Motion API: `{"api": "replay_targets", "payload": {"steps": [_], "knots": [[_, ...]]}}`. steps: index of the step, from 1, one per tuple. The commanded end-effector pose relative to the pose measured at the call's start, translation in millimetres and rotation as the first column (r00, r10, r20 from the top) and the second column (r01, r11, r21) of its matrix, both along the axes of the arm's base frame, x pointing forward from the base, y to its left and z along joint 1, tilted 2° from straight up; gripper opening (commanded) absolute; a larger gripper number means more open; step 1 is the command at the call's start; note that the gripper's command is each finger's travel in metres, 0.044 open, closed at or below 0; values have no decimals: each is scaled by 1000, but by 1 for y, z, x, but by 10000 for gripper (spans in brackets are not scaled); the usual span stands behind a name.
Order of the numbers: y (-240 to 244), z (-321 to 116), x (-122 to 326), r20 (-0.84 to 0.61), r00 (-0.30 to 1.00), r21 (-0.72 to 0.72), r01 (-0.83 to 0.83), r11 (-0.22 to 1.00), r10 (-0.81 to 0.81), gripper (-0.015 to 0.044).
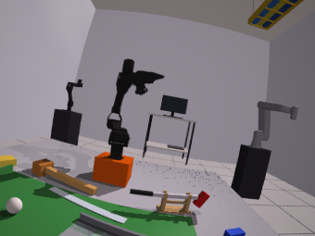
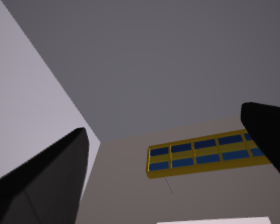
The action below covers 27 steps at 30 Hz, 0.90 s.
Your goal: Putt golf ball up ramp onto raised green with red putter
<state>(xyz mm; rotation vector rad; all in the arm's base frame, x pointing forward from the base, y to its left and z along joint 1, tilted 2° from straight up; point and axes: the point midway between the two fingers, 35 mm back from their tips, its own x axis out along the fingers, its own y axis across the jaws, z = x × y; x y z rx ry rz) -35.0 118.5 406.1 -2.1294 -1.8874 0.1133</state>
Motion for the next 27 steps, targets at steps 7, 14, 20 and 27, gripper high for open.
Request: {"api": "replay_targets", "payload": {"steps": [7, 14, 20, 27], "knots": [[35, -23, 90, -483, 868, -103, 75, 992, -116, 440], [66, -82, 174, -827, 475, -266, 142, 953, -302, 440], [82, -156, 227, -889, 28, -446, 168, 879, -457, 440], [83, -259, 259, -685, -473, -677, 135, 723, -554, 440]]}}
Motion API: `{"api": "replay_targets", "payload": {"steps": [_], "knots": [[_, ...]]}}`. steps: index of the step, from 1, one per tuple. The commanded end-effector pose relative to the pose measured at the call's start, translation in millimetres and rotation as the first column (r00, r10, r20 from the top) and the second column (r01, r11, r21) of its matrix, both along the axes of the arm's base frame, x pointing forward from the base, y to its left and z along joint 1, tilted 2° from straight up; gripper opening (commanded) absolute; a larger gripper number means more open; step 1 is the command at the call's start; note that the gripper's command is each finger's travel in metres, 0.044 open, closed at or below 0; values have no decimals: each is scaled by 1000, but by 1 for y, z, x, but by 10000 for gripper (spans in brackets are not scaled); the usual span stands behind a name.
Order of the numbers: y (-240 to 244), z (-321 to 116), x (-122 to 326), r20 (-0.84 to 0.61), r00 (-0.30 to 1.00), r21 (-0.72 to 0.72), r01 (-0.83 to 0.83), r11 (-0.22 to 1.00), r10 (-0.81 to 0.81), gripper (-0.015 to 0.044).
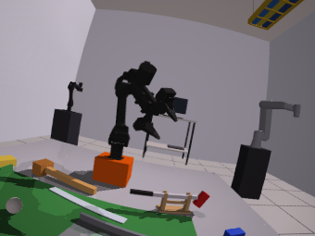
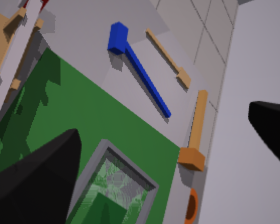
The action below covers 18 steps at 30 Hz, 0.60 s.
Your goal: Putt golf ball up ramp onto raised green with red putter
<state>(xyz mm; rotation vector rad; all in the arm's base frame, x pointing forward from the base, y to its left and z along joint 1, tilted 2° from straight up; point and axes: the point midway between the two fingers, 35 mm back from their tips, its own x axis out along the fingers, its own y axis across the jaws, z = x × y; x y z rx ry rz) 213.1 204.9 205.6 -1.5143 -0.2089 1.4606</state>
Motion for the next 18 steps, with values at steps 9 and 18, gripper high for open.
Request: {"api": "replay_targets", "payload": {"steps": [9, 18], "knots": [[-32, -183, 2, -460, 673, -544, 301, 783, -578, 440], [-37, -186, -5, -461, 664, -555, 302, 775, -589, 440]]}}
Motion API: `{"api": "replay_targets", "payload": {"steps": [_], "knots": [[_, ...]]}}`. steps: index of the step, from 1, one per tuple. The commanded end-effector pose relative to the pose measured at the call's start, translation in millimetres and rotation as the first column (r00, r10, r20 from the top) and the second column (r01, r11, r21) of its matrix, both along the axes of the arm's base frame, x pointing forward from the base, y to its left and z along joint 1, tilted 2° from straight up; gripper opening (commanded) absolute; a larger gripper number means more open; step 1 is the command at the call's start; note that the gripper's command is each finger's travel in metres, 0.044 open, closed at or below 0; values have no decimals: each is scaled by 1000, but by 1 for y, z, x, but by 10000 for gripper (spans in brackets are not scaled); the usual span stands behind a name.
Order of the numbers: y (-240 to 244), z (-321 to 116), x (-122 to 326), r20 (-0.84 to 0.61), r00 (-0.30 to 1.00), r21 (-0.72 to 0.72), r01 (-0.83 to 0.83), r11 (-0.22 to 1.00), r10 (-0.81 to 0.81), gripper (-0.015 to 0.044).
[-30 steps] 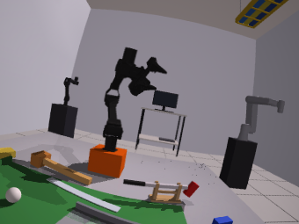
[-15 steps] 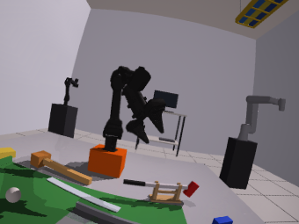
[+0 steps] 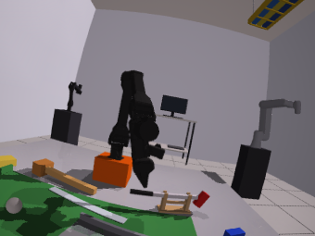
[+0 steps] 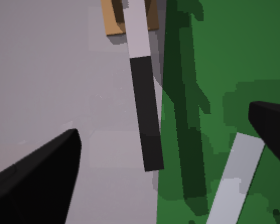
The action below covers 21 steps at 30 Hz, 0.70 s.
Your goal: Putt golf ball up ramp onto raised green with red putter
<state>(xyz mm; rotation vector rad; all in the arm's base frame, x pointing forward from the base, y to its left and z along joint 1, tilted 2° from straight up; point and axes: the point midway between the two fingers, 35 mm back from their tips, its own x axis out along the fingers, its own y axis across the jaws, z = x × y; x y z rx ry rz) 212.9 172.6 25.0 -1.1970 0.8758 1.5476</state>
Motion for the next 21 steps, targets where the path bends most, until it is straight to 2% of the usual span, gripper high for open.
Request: {"api": "replay_targets", "payload": {"steps": [1, 21], "knots": [[-5, -5, -4, -14, 1000, -21, 17, 1000, -17, 440], [-4, -52, -5, -14, 1000, -22, 17, 1000, -17, 440]]}}
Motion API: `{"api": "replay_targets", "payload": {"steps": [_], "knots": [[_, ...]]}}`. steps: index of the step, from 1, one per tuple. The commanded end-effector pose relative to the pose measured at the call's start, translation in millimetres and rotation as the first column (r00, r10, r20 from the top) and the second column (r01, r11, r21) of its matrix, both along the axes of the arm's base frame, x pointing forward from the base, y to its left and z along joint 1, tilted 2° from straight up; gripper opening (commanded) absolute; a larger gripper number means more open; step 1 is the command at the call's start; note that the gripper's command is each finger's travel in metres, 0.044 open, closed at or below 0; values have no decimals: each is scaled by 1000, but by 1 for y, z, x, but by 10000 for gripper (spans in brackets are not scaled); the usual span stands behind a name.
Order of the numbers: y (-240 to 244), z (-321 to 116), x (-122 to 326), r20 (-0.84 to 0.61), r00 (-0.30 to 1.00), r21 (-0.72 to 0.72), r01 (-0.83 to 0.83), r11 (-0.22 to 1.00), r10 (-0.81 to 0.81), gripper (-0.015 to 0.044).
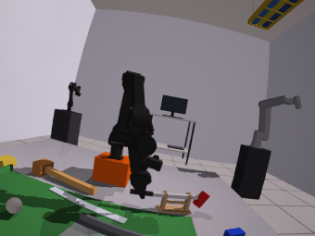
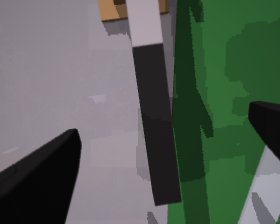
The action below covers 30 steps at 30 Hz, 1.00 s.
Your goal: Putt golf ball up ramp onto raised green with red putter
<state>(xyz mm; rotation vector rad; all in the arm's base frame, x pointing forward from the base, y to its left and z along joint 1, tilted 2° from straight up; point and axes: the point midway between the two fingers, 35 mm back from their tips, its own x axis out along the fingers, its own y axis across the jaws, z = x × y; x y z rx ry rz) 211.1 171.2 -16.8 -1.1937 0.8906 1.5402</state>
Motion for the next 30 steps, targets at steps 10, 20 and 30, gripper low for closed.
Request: {"api": "replay_targets", "payload": {"steps": [10, 20, 30], "knots": [[-3, -17, -3, -10, 1000, -13, 6, 1000, -7, 440], [-3, -33, -3, -11, 1000, -13, 6, 1000, -7, 440], [-2, -31, -2, -6, 1000, -4, 1, 1000, -1, 388]]}}
